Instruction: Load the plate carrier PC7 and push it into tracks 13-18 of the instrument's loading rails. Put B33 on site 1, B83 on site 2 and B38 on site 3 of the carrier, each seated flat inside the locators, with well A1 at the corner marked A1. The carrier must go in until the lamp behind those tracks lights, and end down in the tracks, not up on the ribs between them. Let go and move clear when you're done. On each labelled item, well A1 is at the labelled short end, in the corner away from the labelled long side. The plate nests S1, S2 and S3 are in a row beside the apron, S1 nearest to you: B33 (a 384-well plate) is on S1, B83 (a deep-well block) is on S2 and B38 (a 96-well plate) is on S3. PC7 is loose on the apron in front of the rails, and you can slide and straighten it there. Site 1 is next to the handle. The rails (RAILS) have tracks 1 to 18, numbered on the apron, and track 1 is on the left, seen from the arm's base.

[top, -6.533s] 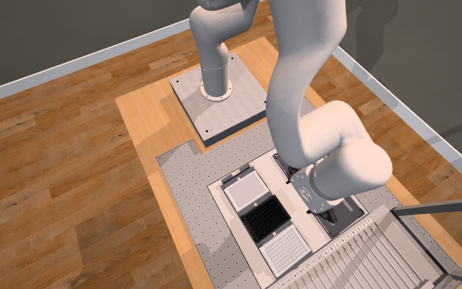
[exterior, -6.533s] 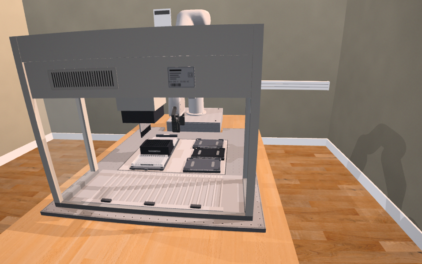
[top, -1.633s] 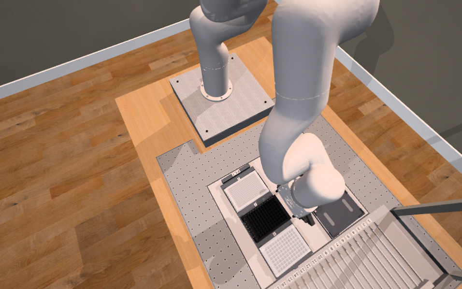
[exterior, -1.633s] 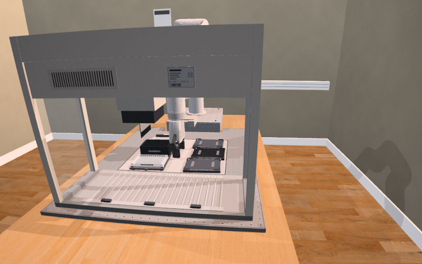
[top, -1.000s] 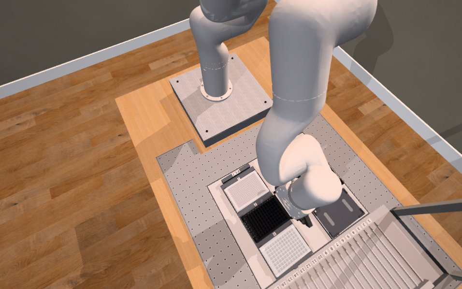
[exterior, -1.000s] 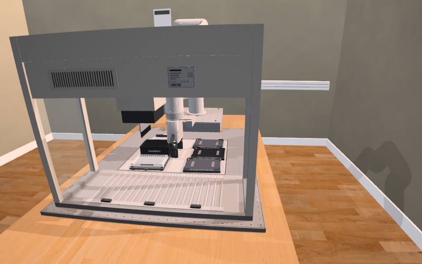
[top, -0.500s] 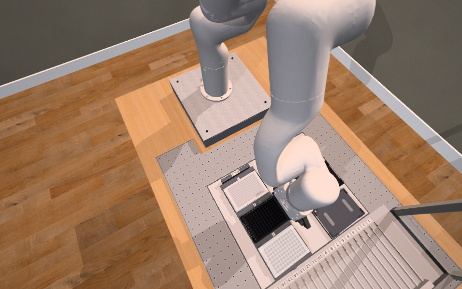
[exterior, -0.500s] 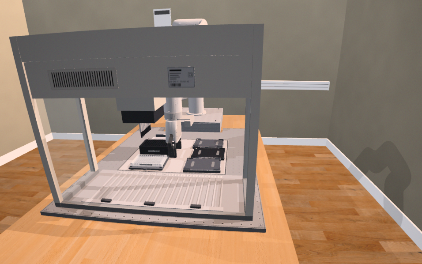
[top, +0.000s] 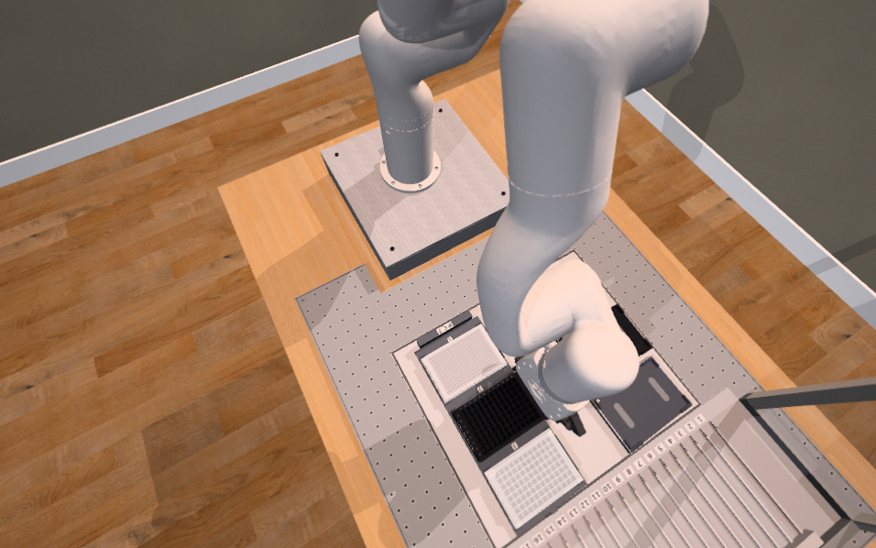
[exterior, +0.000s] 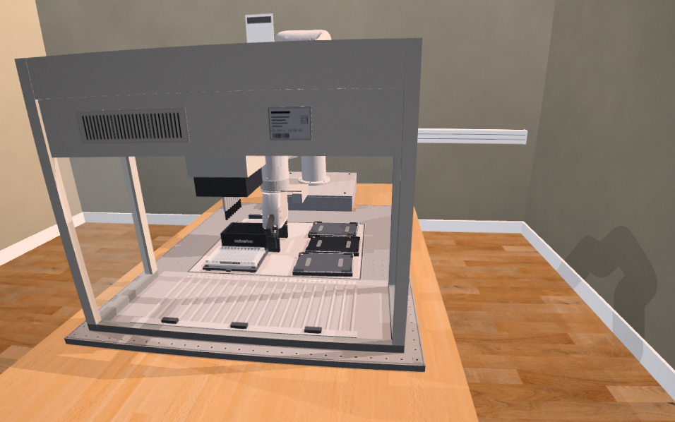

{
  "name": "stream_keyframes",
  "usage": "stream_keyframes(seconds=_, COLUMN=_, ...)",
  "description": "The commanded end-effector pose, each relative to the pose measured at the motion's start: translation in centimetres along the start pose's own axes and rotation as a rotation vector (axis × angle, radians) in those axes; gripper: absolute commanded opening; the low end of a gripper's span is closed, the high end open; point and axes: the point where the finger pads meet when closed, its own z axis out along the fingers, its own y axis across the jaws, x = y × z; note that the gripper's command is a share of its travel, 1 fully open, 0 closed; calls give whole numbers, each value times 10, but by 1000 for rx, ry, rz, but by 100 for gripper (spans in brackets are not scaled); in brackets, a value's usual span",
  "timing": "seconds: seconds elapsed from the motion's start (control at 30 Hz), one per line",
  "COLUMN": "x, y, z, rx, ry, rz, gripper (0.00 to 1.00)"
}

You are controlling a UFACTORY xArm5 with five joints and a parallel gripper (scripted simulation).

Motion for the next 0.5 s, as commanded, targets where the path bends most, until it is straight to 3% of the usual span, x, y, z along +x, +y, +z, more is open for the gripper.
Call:
stream_keyframes(seconds=0.0, x=-3, y=1, z=-1, rx=-4, ry=8, rz=0, gripper=100)
stream_keyframes(seconds=0.47, x=-9, y=1, z=-1, rx=-4, ry=8, rz=0, gripper=100)
